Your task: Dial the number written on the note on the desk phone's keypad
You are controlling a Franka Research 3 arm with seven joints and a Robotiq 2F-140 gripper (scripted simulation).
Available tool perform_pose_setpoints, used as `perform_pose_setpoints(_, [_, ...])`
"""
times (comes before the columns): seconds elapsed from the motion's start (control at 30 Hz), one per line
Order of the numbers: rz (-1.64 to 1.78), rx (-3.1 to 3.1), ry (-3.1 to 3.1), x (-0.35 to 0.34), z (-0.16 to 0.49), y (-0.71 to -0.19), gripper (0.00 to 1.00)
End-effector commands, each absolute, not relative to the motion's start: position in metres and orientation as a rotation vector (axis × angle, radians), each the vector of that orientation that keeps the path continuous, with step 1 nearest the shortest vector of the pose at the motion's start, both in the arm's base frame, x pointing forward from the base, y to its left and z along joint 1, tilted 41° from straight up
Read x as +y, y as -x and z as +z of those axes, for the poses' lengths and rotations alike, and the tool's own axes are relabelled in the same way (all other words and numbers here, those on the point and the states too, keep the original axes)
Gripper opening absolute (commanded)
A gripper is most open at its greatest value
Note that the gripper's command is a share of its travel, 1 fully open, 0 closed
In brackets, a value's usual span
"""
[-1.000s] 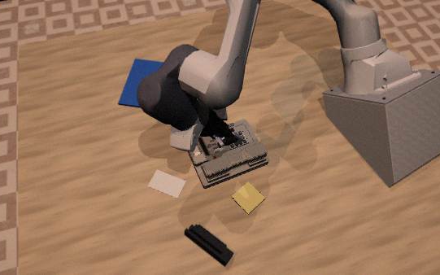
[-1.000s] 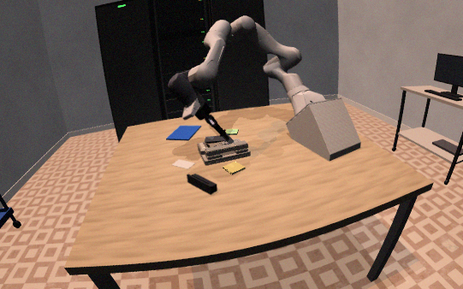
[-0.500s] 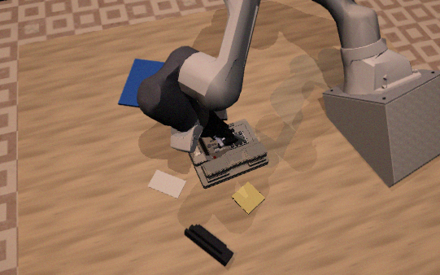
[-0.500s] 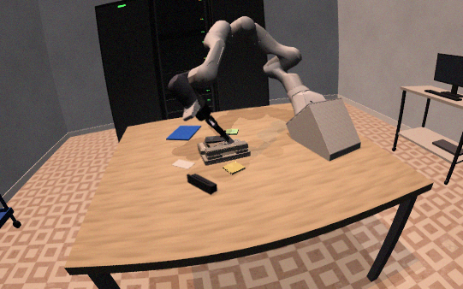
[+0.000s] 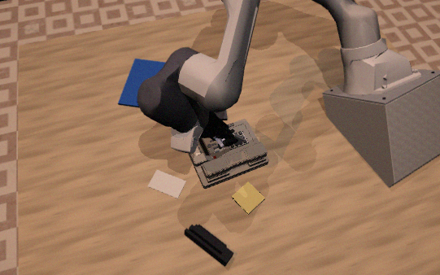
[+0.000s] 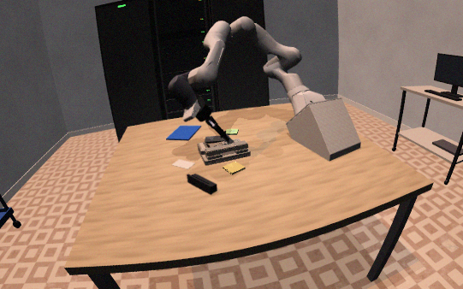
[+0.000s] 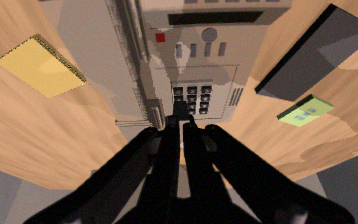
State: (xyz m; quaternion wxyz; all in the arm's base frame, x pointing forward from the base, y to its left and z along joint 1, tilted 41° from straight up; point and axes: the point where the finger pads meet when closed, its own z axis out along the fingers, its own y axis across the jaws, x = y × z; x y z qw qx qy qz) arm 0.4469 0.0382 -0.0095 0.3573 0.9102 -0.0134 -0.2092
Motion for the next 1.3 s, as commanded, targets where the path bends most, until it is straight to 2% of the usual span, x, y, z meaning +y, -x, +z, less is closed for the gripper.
perform_pose_setpoints(0.0, [-0.541,-0.024,-2.353,0.039,-0.0112,-0.4479,0.0])
perform_pose_setpoints(1.27, [-0.541,-0.024,-2.353,0.0369,-0.0137,-0.4486,0.0])
